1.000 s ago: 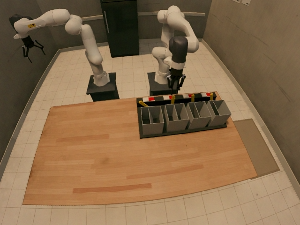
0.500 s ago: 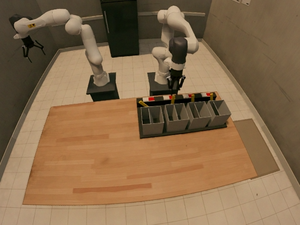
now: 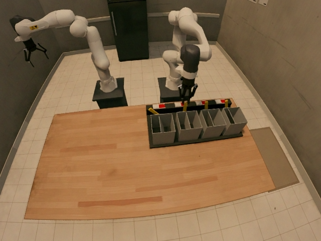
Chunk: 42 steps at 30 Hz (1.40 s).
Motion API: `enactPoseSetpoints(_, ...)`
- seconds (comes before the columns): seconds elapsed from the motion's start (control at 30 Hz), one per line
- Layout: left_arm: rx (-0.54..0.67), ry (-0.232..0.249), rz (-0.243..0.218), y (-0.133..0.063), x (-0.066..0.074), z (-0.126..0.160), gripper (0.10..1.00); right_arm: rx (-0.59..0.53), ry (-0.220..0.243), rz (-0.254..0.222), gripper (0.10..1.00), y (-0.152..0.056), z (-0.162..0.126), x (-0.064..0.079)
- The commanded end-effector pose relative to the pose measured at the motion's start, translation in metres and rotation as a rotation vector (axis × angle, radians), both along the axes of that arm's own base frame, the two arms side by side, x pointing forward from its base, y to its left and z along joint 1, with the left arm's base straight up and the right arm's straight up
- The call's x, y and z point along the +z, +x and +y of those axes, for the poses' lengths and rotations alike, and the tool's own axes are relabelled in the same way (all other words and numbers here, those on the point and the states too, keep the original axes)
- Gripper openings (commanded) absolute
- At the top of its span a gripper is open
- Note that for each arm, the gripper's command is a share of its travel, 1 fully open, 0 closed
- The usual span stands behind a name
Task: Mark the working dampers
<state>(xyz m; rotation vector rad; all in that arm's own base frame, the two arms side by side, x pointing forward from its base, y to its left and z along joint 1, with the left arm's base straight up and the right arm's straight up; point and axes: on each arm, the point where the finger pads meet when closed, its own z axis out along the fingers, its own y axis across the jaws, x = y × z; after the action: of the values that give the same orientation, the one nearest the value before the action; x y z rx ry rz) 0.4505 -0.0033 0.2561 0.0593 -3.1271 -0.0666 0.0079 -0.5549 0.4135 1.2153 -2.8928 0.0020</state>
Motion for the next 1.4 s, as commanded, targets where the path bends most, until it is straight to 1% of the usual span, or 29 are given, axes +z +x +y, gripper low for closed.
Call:
enactPoseSetpoints(0.0,0.004,0.001,-0.012,0.004,-0.008,0.002,0.303,0.005,0.003,-0.003,1.0,0.0,0.0,-0.001)
enactPoseSetpoints(0.37,0.004,0.001,-0.012,0.004,-0.036,0.003,0.303,0.005,0.003,-0.003,1.0,0.0,0.0,-0.001)
enactPoseSetpoints(0.43,0.004,0.001,-0.012,0.004,-0.036,0.003,0.303,0.005,0.003,-0.003,1.0,0.0,0.0,-0.001)
enactPoseSetpoints(0.67,0.004,0.001,-0.012,0.004,-0.047,0.004,0.303,0.005,0.003,-0.003,1.0,0.0,0.0,-0.001)
enactPoseSetpoints(0.9,0.004,0.001,-0.012,0.004,-0.051,0.004,0.303,0.005,0.003,-0.003,1.0,0.0,0.0,-0.001)
enactPoseSetpoints(1.37,0.004,0.001,-0.012,0.004,-0.051,0.004,0.303,0.005,0.003,-0.003,1.0,0.0,0.0,-0.001)
